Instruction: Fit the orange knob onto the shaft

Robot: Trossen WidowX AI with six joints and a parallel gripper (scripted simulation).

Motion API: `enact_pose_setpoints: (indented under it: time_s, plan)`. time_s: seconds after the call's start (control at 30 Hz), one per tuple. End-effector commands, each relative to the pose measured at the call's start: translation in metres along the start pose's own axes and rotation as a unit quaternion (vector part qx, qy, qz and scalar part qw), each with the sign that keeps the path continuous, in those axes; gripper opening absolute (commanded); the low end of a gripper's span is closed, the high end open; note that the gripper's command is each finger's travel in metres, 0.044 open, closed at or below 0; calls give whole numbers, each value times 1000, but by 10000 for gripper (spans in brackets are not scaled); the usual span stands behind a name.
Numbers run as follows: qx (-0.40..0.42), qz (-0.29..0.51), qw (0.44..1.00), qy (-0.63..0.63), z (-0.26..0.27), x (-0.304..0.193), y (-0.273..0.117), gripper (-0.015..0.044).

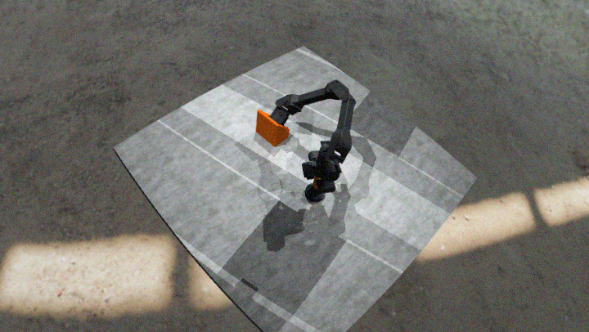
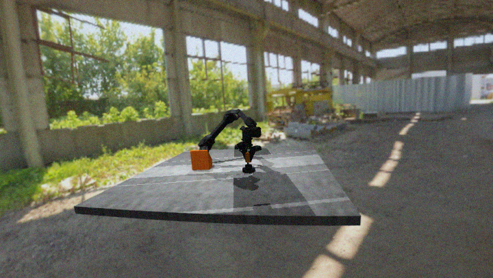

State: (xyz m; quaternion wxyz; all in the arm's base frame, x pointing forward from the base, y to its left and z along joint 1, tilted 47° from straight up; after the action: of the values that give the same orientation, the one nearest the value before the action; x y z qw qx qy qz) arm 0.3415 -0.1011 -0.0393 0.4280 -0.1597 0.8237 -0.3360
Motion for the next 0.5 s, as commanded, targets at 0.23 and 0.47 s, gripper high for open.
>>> enact_pose_setpoints:
  time_s: [0.23,0.47]
  plan:
    - [0,0,1000,30,0,0,3,0]
    - [0,0,1000,30,0,0,4,0]
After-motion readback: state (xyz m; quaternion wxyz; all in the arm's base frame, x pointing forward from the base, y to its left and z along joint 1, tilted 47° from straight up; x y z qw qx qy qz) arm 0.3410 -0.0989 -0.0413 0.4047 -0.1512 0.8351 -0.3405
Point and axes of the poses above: the point midway between the two fingers, 35 mm back from their tips, its own y axis out along the fingers, its own z axis across the jaws, x = y × z, the point moved 3 cm from there along -y, back along the fingers, and after that the axes turned 2 degrees about y, right-handed, at the moved point
